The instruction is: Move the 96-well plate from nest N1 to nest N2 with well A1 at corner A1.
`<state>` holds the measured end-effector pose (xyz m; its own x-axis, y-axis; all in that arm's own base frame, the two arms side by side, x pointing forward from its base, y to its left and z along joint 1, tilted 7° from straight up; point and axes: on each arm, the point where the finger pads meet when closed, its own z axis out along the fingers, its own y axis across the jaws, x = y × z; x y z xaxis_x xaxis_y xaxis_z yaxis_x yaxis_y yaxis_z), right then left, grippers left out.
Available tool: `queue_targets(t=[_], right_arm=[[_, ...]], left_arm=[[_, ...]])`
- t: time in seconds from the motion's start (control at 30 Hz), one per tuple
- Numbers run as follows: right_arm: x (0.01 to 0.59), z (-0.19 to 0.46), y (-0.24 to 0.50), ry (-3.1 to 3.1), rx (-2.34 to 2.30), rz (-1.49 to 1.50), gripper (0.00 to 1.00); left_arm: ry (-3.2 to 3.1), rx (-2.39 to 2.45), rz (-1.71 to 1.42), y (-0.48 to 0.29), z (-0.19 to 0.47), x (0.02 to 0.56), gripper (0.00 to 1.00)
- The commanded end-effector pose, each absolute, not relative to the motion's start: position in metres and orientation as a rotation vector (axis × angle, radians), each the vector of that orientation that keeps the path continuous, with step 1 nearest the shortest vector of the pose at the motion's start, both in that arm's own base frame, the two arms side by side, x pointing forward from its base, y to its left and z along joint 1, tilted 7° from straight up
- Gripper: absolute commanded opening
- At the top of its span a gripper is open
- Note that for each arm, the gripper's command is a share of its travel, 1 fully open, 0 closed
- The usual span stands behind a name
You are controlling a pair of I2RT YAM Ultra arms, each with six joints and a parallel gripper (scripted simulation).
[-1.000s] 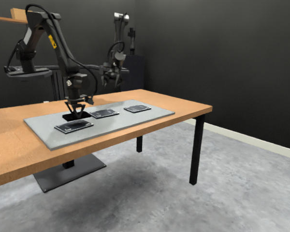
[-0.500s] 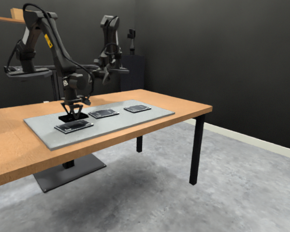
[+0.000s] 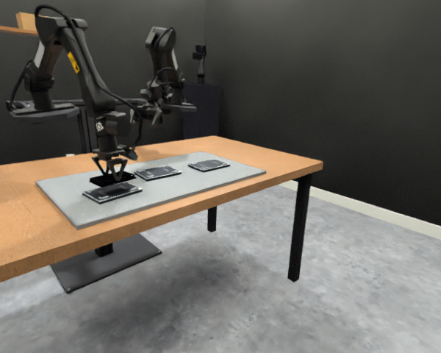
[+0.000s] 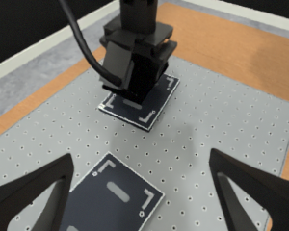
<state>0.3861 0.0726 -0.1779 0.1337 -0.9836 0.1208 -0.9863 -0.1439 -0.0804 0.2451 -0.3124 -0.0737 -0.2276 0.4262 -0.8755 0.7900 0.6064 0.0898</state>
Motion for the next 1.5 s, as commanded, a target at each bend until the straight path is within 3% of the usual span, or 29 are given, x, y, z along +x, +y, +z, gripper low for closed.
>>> queue_targets(t=[0.0, 0.6, 1.47], right_arm=[[0.374, -0.194, 0.073, -2.012, 2.36, 0.19, 0.78], [0.383, -0.189, 0.072, -2.03, 2.346, 0.208, 0.78], [0.389, -0.232, 0.067, -2.028, 2.356, 0.197, 0.78]], left_arm=[[1.859, 0.971, -0.467, -0.311, -0.075, 0.242, 1.0], [1.846, 0.955, -0.47, -0.313, -0.069, 0.247, 1.0], [1.846, 0.955, -0.47, -0.313, -0.069, 0.247, 1.0]])
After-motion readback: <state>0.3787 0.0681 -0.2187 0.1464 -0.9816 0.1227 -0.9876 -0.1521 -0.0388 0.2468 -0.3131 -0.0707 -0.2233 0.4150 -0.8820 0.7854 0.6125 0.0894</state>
